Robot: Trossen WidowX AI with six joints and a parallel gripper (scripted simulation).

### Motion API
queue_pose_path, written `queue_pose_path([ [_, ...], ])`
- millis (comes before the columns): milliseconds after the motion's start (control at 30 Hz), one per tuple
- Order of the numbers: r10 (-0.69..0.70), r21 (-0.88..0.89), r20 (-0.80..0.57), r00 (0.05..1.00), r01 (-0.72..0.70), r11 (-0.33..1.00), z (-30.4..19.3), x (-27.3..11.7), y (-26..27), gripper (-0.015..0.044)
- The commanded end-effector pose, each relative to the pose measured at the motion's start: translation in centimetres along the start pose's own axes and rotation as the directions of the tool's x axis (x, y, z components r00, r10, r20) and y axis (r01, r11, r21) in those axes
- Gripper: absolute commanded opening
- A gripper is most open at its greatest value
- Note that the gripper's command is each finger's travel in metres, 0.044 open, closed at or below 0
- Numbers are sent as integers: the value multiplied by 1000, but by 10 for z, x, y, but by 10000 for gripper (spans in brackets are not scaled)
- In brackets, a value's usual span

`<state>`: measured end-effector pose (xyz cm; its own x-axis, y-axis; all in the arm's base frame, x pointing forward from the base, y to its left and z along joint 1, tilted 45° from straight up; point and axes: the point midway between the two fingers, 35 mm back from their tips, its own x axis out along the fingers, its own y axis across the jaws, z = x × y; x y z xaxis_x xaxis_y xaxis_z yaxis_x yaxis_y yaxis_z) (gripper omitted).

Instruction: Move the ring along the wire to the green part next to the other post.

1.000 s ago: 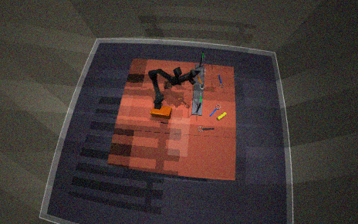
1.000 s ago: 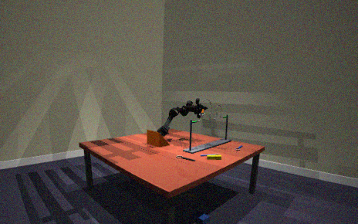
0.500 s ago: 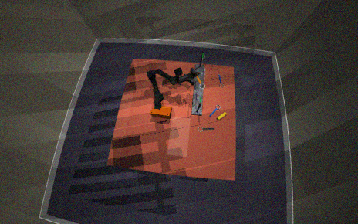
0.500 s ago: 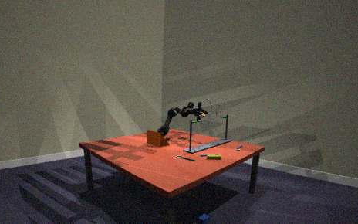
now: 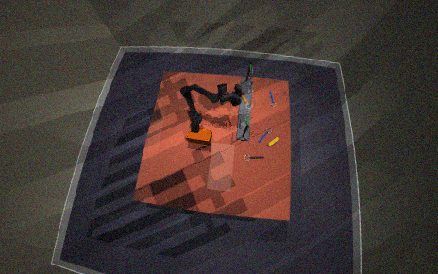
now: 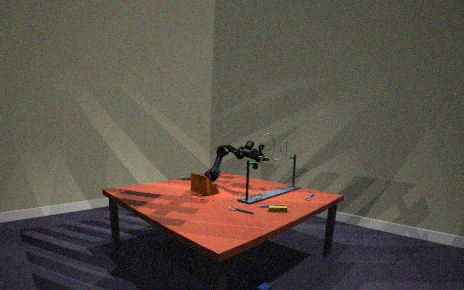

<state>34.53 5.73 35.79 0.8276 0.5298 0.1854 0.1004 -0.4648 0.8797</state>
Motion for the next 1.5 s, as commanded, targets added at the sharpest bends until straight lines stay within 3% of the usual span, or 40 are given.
queue_pose_path([
  [0, -27, -54, 23, 999, 28, 998, 1, 2, -10, -150],
  [633, -191, -426, 192, 963, 257, 868, 19, 9, -79, -150],
  [1467, -307, -745, 384, 871, 489, 453, 78, -15, -145, -150],
])
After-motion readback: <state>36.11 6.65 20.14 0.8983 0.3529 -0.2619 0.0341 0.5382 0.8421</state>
